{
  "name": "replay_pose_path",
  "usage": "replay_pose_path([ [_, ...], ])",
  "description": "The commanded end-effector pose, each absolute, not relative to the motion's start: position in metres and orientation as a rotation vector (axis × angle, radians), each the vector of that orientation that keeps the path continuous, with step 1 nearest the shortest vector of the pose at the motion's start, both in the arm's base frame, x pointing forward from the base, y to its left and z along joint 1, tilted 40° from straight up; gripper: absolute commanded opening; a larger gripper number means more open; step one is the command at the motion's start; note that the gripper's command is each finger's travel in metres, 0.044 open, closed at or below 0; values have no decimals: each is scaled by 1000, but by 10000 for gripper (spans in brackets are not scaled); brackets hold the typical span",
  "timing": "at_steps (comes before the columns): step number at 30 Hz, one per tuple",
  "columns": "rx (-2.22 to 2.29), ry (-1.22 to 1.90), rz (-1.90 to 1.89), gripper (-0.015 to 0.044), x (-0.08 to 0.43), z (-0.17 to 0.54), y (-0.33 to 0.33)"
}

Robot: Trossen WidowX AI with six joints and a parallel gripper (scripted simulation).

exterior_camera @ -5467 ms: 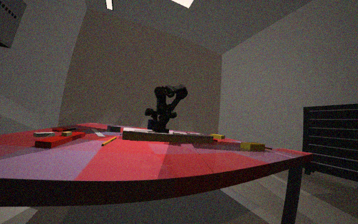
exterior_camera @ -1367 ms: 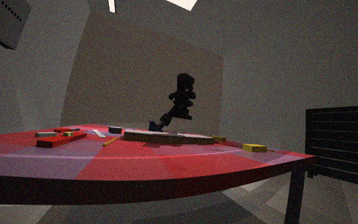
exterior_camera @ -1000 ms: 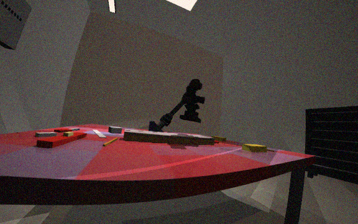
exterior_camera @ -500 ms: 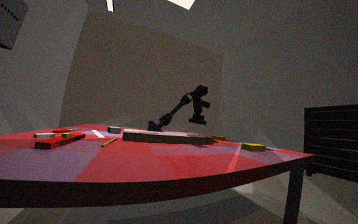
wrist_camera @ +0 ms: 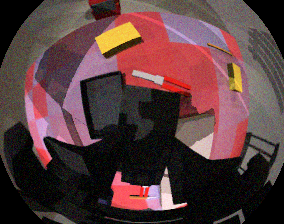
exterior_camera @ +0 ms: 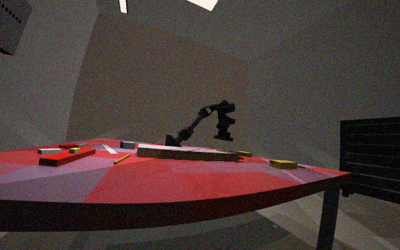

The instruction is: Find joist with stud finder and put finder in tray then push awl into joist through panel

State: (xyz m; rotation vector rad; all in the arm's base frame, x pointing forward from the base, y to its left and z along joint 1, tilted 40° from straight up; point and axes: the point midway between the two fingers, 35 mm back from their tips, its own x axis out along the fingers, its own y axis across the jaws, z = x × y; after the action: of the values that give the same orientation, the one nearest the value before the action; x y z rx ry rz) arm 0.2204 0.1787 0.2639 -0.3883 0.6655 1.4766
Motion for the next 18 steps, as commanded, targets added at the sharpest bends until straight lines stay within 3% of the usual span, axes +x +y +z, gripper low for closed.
replay_pose_path([
  [1,-424,600,1526,0,197,273,185],
  [13,-511,434,1678,0,126,285,196],
  [18,-516,425,1687,0,122,285,196],
])
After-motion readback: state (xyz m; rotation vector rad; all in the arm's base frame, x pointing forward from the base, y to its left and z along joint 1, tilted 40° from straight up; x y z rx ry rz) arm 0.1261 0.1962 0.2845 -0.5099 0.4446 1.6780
